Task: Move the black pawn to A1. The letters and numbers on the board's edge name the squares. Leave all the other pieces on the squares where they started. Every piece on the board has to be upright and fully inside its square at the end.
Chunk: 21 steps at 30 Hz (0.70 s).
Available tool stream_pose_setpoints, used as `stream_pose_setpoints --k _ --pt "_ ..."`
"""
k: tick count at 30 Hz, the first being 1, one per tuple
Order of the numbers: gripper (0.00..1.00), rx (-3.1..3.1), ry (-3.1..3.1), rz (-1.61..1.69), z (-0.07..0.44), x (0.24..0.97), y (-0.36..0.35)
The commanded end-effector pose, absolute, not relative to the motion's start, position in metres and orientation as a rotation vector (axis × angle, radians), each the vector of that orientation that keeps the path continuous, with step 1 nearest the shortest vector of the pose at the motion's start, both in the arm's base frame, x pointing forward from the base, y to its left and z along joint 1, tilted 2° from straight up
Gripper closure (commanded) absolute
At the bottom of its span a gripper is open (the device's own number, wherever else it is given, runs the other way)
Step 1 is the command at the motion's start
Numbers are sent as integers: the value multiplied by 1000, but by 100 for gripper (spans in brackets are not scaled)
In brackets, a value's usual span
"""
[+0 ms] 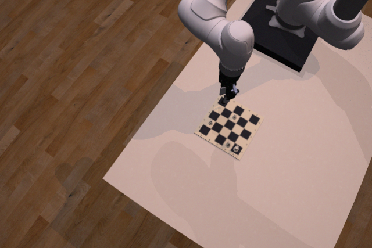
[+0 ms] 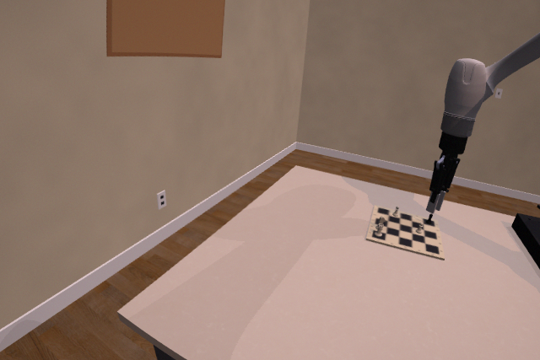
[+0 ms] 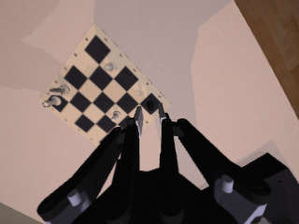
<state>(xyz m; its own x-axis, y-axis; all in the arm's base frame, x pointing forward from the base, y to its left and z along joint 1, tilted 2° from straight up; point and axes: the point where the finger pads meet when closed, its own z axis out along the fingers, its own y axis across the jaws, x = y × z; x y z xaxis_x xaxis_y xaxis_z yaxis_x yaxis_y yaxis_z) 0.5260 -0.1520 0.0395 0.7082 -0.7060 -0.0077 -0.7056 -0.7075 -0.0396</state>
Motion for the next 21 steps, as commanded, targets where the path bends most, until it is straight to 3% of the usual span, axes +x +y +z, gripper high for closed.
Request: stream_pose_setpoints --k 1,21 --pt "80 -2867 1185 -13 37 526 -152" --pt "80 -2867 1185 -13 34 526 -152"
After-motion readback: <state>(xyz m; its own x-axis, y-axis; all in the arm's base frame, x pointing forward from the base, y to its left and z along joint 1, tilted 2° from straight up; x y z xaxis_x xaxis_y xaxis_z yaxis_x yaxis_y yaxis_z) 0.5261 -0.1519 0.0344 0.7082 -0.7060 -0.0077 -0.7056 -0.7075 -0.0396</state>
